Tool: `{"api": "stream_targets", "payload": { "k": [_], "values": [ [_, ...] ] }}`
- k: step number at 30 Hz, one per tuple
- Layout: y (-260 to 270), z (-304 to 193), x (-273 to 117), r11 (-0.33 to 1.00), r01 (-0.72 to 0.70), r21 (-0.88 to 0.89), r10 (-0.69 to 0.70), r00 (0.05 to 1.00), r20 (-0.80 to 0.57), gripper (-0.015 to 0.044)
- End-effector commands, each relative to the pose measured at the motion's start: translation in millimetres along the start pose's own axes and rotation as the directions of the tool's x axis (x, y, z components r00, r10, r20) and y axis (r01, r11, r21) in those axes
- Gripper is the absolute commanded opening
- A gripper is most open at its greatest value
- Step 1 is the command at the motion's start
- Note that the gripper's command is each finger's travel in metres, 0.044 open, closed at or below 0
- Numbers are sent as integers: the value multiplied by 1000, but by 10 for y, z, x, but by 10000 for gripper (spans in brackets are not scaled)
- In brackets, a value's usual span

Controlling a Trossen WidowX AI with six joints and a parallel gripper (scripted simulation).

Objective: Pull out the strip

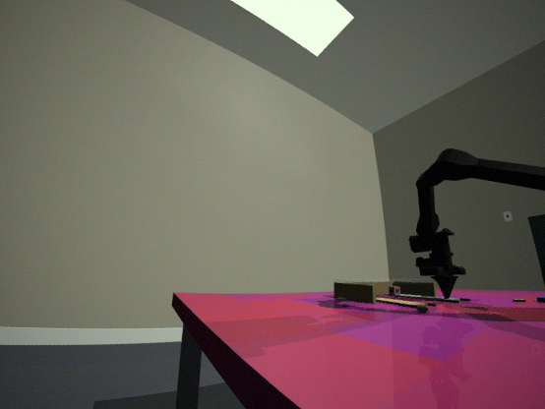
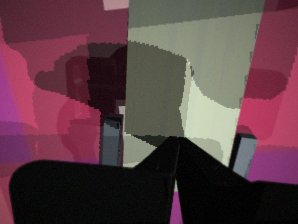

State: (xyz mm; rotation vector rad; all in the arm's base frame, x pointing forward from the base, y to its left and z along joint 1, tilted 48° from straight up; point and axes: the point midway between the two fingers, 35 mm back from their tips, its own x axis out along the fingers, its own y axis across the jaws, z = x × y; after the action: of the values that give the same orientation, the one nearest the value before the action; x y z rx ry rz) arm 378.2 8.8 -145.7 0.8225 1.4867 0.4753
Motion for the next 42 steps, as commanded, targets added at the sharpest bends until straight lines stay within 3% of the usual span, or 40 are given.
{"api": "stream_targets", "payload": {
  "k": [1,42],
  "values": [
    [-4,-10,16,1000,-4,5,4,1000,-3,0],
    [-5,9,51,1000,-4,5,4,1000,-3,0]
  ]
}}
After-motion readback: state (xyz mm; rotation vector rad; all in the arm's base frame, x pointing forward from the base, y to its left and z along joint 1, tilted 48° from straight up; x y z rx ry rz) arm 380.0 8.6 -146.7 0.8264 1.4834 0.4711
